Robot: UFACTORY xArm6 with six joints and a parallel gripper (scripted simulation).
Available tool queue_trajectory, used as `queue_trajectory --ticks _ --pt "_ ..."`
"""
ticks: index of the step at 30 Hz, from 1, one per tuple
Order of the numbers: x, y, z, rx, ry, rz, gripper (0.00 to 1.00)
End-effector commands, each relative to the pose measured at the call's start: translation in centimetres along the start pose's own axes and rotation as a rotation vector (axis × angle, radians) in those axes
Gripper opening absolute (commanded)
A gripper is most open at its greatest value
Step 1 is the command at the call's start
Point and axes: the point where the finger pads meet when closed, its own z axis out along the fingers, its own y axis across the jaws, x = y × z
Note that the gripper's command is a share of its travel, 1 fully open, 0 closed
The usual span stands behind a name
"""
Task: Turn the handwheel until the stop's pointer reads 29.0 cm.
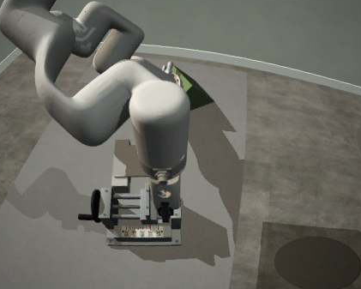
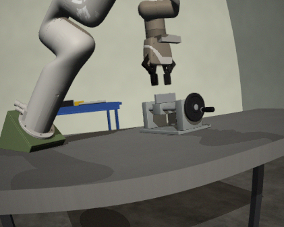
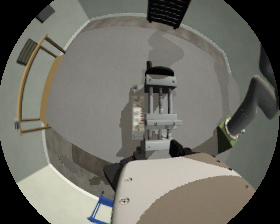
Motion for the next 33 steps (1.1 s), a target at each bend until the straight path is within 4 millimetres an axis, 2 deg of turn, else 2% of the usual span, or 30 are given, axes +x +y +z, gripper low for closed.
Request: queue_trajectory --ticks 1,11,14,18,20,23,24,25,26,28,29,31,32,33 --pt "0.0 -0.1 -0.1 0.003 -0.002 0.001 0.57" --pt "0.1 -0.1 -0.1 0.003 -0.002 0.001 0.57" --pt "1.0 -0.1 -0.1 0.003 -0.002 0.001 0.57" --pt "4.8 -0.2 -0.1 0.003 -0.002 0.001 0.57" --pt "4.8 -0.2 -0.1 0.003 -0.002 0.001 0.57" --pt "9.3 -0.3 -0.1 0.003 -0.002 0.001 0.57" --pt "9.3 -0.3 -0.1 0.003 -0.002 0.001 0.57" --pt "10.9 -0.3 -0.1 0.003 -0.002 0.001 0.57" --pt "10.9 -0.3 -0.1 0.003 -0.002 0.001 0.57" --pt "13.9 -0.3 -0.1 0.003 -0.002 0.001 0.57" --pt "13.9 -0.3 -0.1 0.003 -0.002 0.001 0.57" --pt "16.6 -0.4 -0.1 0.003 -0.002 0.001 0.57" --pt "16.6 -0.4 -0.1 0.003 -0.002 0.001 0.57" --pt "17.8 -0.4 -0.1 0.003 -0.002 0.001 0.57"
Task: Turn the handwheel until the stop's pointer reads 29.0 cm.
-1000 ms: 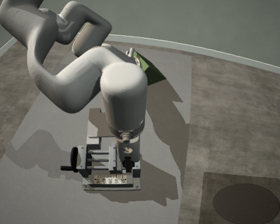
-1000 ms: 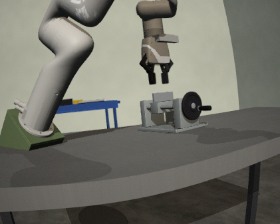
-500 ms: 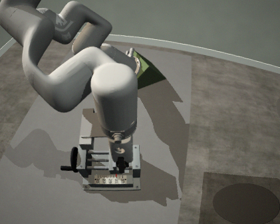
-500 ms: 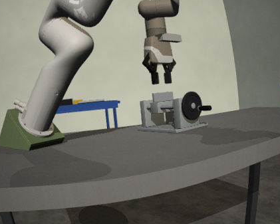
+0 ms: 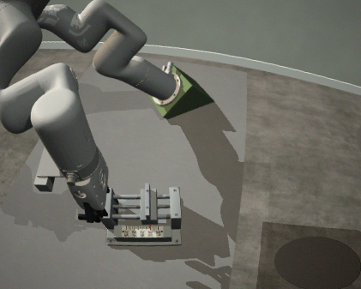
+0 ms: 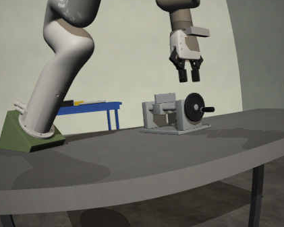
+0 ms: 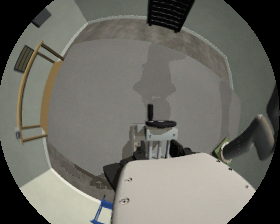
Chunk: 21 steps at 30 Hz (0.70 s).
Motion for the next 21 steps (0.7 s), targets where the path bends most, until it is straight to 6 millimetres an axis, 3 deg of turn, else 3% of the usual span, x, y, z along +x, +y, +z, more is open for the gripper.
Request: queue_trajectory --ticks 1,8,21 --pt "4.7 -0.3 -0.1 0.004 -0.011 -0.004 0.57" --pt "7.6 -0.3 0.0 0.004 -0.011 -0.004 0.57" --pt "7.8 -0.3 0.2 0.004 -0.011 -0.004 0.57"
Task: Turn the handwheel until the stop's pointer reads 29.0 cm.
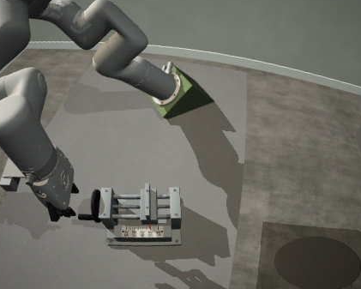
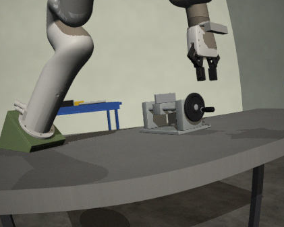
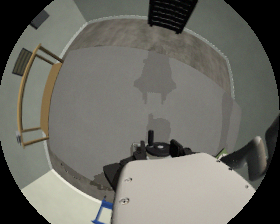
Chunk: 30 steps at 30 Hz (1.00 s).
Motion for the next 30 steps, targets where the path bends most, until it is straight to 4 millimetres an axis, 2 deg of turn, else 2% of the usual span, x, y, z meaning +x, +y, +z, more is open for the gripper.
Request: queue_trajectory --ticks 1,4,6,21,30 --pt "0.1 -0.1 0.5 0.003 0.0 0.002 0.57" --pt "0.1 -0.1 2.6 0.003 0.0 0.002 0.57" --pt "0.1 -0.1 3.4 0.003 0.0 0.002 0.57" --pt "0.1 -0.1 3.6 0.003 0.0 0.002 0.57" --pt "0.1 -0.1 5.8 0.003 0.0 0.002 0.57"
